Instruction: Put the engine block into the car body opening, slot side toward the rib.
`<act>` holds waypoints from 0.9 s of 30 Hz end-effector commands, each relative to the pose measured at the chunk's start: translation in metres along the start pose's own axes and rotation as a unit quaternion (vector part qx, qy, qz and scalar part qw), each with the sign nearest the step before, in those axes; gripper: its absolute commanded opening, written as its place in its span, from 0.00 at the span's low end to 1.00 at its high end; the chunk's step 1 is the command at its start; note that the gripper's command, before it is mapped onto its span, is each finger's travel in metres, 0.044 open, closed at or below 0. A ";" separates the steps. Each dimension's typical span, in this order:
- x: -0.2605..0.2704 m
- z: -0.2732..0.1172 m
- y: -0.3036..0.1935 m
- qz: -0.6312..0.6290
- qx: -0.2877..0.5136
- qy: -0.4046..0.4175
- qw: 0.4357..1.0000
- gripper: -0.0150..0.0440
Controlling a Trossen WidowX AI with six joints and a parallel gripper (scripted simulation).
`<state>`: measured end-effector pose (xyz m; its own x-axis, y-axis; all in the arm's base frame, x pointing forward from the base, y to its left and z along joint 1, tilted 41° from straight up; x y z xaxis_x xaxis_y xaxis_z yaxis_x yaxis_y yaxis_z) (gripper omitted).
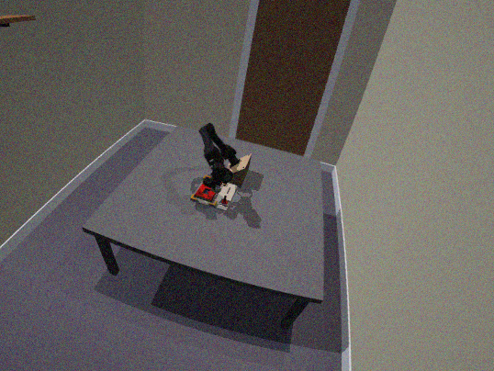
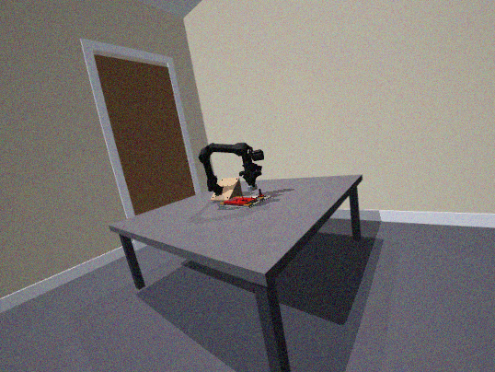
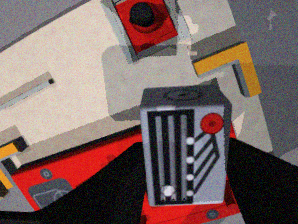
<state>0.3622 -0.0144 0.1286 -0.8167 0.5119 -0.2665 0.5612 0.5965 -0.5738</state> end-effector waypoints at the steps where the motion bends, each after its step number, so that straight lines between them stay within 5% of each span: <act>1: 0.000 0.001 -0.011 0.085 -0.001 -0.004 0.996 0.25; 27: 0.001 0.022 -0.060 0.511 0.004 -0.009 0.859 0.25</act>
<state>0.3307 -0.0584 0.1425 -0.0334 0.7748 -0.6314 0.9896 -0.0626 -0.1292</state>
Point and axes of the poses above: the point midway between the two fingers, 35 mm back from their tips, its own z axis out along the fingers, its own x axis across the jaws, y = z × x, the point moved 7 cm from there along -z, back along the fingers, and after that the axes turned 3 degrees about z, right-handed, at the moved point
